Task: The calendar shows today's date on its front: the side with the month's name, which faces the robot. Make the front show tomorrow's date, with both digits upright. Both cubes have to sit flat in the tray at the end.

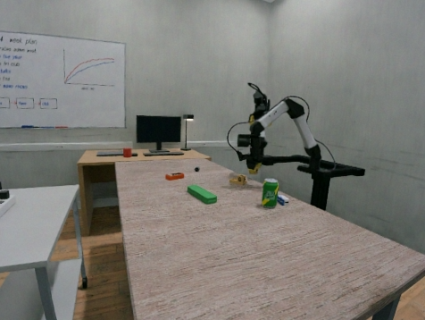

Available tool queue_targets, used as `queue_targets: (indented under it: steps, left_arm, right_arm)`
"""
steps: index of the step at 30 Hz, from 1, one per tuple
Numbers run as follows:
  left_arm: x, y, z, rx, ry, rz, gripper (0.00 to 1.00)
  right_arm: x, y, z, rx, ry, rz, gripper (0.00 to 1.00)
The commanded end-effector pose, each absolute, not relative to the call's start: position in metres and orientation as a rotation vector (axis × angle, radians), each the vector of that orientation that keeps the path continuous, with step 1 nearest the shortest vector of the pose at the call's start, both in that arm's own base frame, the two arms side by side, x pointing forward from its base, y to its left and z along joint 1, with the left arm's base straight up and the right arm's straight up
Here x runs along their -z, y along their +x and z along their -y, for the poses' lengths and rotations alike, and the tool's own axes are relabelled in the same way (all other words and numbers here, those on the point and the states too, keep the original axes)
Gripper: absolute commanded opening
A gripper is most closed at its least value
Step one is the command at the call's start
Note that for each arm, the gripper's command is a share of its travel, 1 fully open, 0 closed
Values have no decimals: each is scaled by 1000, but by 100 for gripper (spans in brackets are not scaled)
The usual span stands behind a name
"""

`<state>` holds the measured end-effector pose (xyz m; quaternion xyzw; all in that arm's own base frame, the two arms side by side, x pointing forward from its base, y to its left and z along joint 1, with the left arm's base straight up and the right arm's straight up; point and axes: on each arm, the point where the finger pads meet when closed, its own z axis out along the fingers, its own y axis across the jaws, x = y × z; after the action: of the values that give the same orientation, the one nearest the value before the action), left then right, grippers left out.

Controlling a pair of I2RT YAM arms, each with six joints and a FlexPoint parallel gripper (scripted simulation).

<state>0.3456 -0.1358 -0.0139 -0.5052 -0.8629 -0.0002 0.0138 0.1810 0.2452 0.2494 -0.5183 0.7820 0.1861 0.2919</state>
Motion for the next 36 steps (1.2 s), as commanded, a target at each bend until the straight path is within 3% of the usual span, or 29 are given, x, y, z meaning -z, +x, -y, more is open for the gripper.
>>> queue_targets:
  steps: [1, 19, 36]
  left_arm:
    - [0, 349, 155, -4, -1519, 2675, 30]
    - [-23, 400, 241, 7, -1564, 2684, 30]
    - [12, 414, 253, 13, -1581, 2712, 30]
  right_arm:
    - [-250, 188, -237, -527, -1404, -2026, 100]
    - [-221, 225, -173, -560, -1315, -2014, 100]
    - [-200, 243, -110, -558, -1167, -1956, 100]
